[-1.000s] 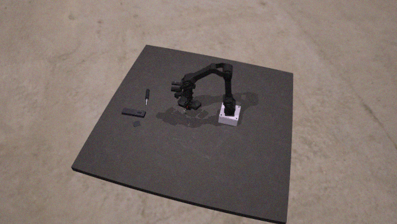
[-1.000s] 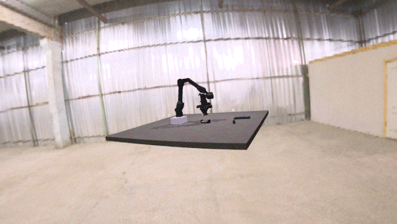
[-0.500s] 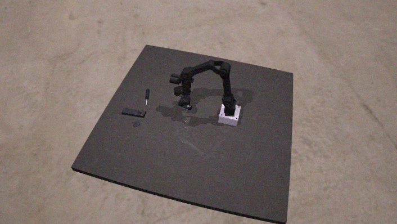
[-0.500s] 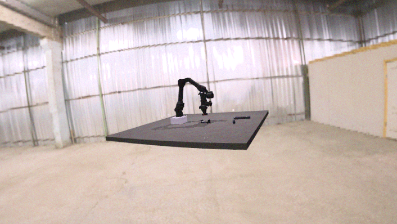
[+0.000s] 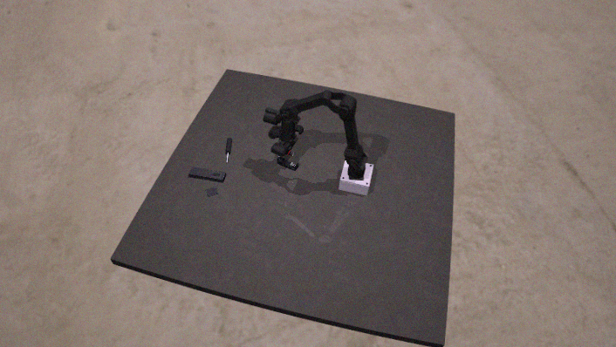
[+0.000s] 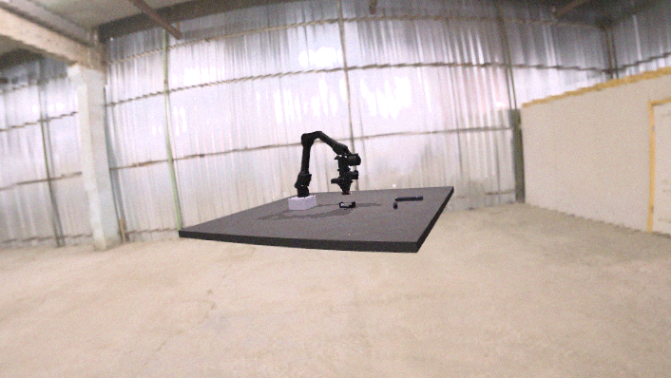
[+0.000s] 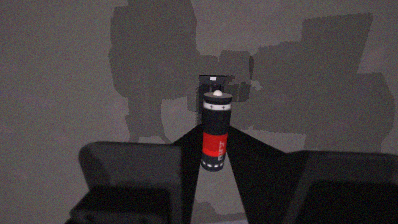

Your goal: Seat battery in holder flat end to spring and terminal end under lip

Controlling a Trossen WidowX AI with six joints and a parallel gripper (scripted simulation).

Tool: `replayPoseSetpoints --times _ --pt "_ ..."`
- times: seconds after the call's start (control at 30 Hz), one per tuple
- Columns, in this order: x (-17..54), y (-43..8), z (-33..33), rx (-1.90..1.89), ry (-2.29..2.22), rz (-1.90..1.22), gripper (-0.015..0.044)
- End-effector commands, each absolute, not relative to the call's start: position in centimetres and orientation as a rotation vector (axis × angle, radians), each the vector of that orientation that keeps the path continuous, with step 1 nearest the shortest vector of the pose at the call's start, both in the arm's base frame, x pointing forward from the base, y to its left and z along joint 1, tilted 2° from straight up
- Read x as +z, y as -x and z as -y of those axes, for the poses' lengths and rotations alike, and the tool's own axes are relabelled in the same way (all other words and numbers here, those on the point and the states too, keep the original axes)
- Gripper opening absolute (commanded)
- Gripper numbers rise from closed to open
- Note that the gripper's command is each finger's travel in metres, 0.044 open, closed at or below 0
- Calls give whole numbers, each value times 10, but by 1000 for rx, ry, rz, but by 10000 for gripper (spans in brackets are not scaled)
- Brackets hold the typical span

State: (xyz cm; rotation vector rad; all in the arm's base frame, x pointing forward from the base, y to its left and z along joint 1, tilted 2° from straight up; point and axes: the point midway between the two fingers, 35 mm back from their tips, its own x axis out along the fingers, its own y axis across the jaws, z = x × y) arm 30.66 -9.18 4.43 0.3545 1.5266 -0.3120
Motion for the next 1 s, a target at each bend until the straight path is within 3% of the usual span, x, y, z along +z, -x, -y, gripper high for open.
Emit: replayPoseSetpoints --times 0.0,0.97 --pt "39 -307 93 -326 -353 -1500 67" --pt "1 -311 93 -342 -292 -1245 67"
